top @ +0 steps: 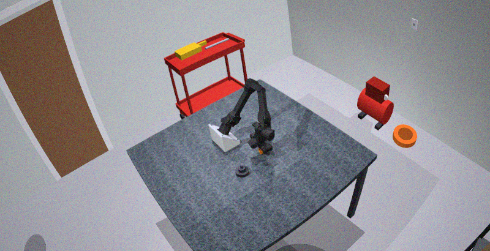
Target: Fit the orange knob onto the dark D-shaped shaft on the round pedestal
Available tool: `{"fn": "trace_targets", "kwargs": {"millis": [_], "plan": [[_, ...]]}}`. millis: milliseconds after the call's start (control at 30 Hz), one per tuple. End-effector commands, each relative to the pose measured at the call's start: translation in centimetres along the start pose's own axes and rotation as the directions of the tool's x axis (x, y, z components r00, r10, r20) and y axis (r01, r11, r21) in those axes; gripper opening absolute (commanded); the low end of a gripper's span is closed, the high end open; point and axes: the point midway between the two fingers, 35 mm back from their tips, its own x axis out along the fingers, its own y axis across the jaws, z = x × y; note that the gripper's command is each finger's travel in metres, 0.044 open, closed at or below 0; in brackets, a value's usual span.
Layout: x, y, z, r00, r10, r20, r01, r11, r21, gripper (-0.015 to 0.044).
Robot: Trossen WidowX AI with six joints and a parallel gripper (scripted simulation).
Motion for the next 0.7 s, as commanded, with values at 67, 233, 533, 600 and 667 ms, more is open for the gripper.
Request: {"fn": "trace_targets", "kwargs": {"millis": [67, 233, 533, 600, 667], "plan": [[0.1, -0.1, 0.0, 1.0, -0.002, -0.001, 0.002, 1.0, 0.006, 0.0187], [0.0, -0.1, 0.0, 1.0, -0.002, 0.007, 0.002, 1.0, 0.004, 0.0181], [-0.6, 0.0, -0.8, 0.988, 0.0, 0.156, 0.0, 1.0, 0.0, 0.0181], [-0.8, 0.0, -1.0, 0.983, 0.0, 0.186, 0.0, 1.0, 0.0, 0.0181], [-0.9, 0.0, -1.1, 0.977, 0.0, 0.215, 0.0, 1.0, 0.0, 0.0181]]}}
